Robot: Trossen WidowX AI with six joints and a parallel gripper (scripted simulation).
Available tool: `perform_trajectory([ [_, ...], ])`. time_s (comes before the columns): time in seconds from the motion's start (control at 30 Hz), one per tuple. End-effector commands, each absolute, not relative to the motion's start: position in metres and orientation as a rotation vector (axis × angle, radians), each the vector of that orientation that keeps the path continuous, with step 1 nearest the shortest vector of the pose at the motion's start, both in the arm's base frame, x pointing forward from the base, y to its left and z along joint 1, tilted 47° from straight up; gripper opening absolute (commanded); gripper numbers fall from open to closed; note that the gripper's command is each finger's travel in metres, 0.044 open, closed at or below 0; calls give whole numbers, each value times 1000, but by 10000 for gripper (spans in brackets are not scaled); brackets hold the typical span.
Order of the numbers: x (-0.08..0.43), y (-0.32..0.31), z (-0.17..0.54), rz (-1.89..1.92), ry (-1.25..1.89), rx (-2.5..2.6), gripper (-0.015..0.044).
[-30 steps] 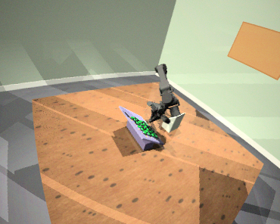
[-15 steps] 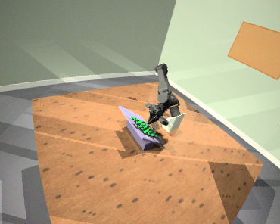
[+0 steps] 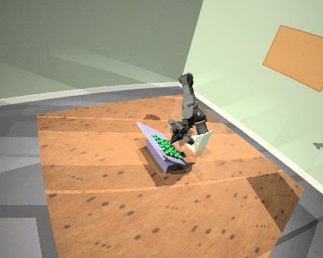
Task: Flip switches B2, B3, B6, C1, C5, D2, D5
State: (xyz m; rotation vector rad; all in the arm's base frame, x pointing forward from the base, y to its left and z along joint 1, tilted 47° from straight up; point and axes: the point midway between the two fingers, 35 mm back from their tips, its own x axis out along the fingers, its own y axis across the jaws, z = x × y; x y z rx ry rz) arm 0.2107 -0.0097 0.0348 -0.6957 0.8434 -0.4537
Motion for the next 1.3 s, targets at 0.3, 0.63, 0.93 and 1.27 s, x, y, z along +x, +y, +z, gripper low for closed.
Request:
perform_trajectory([
  [0.3,211,-10,34,-449,847,-700,0],
  [0.63,212,-11,33,-449,847,-700,0],
  [0.93,213,-12,32,-449,847,-700,0],
  [1.27,214,-13,32,-449,847,-700,0],
])
